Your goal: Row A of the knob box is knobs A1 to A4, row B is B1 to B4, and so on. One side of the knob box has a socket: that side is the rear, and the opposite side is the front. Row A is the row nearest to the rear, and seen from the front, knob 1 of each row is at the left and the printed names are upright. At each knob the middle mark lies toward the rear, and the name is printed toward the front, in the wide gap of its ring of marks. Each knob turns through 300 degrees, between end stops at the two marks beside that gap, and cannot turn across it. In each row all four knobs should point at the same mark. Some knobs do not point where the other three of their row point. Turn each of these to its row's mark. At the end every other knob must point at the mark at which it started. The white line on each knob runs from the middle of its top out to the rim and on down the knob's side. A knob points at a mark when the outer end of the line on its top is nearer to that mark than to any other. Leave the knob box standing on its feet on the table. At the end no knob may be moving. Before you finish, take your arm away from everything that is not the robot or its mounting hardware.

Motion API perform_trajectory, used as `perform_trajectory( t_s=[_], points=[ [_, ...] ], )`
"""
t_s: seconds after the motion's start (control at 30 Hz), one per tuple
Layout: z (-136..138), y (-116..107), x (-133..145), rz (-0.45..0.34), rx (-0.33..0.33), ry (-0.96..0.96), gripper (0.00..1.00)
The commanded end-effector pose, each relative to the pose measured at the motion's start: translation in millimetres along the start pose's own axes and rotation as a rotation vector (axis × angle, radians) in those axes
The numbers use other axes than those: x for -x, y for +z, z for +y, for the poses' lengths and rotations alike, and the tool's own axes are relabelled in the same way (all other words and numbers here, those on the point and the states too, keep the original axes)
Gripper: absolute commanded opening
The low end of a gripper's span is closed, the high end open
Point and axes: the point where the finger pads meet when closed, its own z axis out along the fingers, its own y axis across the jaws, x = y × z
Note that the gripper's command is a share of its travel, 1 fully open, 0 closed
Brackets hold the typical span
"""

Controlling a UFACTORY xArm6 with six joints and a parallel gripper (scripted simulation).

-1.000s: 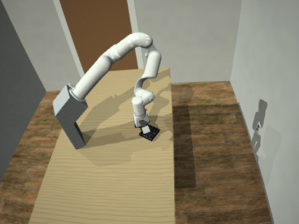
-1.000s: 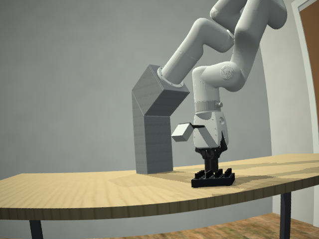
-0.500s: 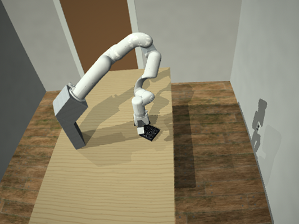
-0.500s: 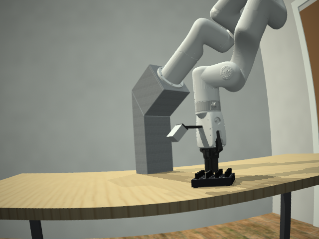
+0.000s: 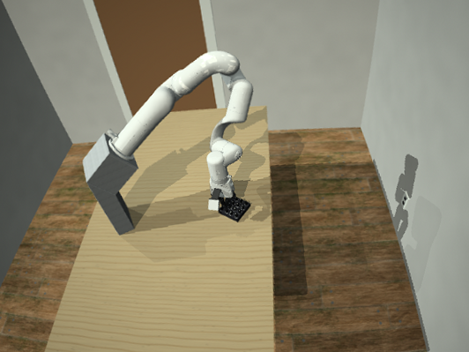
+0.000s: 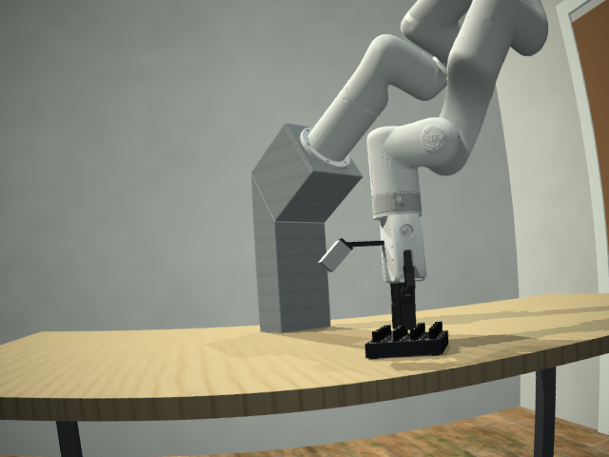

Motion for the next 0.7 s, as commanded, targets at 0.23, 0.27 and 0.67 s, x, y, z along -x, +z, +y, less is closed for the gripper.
perform_trajectory(
  t_s=[0.23, 0.27, 0.67],
  points=[
    [-0.3, -0.4, -0.2, -0.001, 0.003, 0.067, 0.08],
    [-0.3, -0.4, -0.2, -0.001, 0.003, 0.068, 0.08],
    [-0.3, -0.4, -0.2, -0.001, 0.003, 0.069, 0.08]
  ],
)
